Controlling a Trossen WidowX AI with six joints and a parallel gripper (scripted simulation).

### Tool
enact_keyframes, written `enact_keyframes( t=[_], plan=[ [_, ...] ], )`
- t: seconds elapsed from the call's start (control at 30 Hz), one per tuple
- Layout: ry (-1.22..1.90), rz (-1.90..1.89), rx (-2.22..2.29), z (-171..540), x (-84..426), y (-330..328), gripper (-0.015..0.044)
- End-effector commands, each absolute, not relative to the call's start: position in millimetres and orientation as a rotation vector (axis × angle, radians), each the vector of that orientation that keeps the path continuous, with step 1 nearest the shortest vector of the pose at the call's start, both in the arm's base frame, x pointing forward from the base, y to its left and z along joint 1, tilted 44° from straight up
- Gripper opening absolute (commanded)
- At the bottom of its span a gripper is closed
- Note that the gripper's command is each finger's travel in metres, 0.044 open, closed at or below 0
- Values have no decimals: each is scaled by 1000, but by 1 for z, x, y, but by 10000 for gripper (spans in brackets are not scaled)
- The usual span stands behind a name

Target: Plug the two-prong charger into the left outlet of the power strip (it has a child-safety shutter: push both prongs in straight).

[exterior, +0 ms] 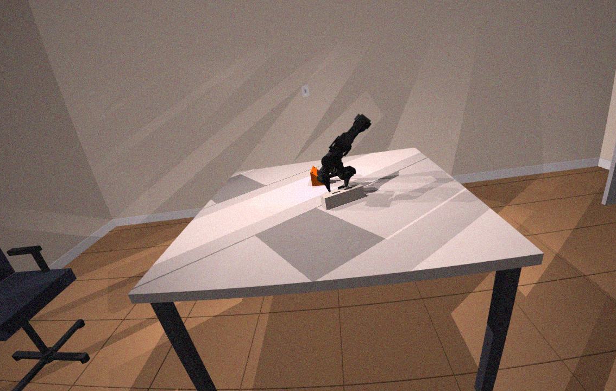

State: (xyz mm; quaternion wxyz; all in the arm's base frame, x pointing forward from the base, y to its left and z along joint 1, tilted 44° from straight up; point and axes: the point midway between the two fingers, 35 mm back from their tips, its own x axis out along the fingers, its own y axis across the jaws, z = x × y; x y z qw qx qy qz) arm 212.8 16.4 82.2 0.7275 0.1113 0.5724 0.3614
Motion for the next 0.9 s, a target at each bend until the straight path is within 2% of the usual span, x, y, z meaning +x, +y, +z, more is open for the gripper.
enact_keyframes(
  t=[0.0, 0.37, 0.67, 0.87],
  plan=[
    [1262, 795, 243, 80, 207, 15, 440],
    [1253, 797, 253, 77, 199, 14, 440],
    [730, 669, 444, 135, 205, -30, 440],
    [685, 649, 450, 140, 205, -34, 440]
  ],
)
